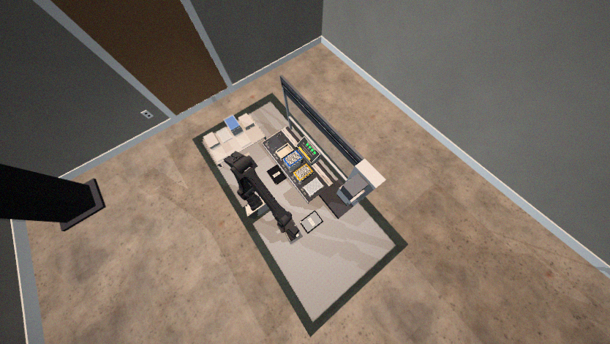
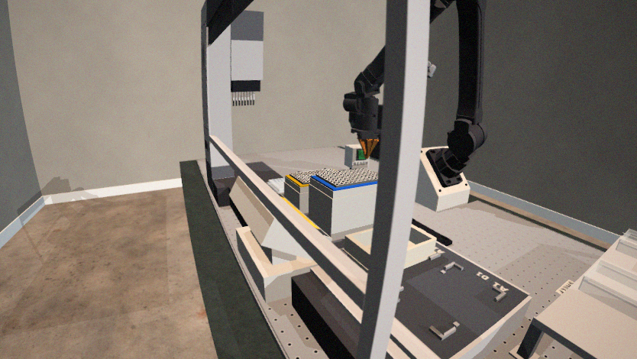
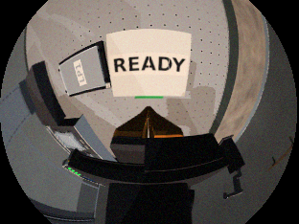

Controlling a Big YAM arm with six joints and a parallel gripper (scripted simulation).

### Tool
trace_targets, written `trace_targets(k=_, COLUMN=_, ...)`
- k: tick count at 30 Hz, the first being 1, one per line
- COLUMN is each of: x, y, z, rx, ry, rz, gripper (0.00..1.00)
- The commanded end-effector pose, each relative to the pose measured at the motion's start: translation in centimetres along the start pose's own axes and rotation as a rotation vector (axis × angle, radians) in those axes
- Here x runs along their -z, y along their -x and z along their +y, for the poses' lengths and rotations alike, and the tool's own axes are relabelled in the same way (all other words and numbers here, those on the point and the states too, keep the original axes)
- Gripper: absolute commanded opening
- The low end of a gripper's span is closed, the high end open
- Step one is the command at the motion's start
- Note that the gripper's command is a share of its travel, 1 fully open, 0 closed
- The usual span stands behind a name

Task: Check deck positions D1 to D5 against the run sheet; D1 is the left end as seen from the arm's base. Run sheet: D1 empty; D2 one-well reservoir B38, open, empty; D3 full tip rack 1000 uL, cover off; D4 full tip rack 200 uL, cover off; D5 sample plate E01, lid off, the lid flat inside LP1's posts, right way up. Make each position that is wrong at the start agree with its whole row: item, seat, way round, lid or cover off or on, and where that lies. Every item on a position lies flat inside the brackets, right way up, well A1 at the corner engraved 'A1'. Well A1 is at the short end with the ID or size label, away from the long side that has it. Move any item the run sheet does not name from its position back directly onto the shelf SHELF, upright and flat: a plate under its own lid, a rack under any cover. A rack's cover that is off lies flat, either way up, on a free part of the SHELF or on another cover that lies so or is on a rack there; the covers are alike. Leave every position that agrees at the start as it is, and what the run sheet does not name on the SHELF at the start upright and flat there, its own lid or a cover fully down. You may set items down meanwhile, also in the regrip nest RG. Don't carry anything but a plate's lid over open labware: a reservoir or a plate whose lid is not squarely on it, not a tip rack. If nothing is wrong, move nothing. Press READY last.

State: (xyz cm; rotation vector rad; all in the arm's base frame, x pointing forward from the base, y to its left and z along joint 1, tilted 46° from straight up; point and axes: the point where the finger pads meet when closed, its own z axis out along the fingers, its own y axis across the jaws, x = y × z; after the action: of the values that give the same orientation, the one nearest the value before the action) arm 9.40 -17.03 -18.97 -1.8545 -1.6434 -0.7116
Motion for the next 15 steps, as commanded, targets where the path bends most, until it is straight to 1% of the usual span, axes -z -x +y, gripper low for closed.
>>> trace_targets(k=1, x=1.0, y=2.4, z=0.7, rx=0.014, ry=0.012, rz=-0.028, gripper=0.00)
trace_targets(k=7, x=1.1, y=3.2, z=0.5, rx=0.009, ry=0.016, rz=-0.024, gripper=0.00)
trace_targets(k=8, x=1.0, y=3.1, z=0.7, rx=0.014, ry=0.011, rz=-0.025, gripper=0.00)
trace_targets(k=10, x=0.1, y=1.7, z=0.2, rx=0.010, ry=-0.004, rz=0.003, gripper=0.00)
trace_targets(k=15, x=0.1, y=1.7, z=0.2, rx=0.010, ry=-0.004, rz=0.003, gripper=0.00)
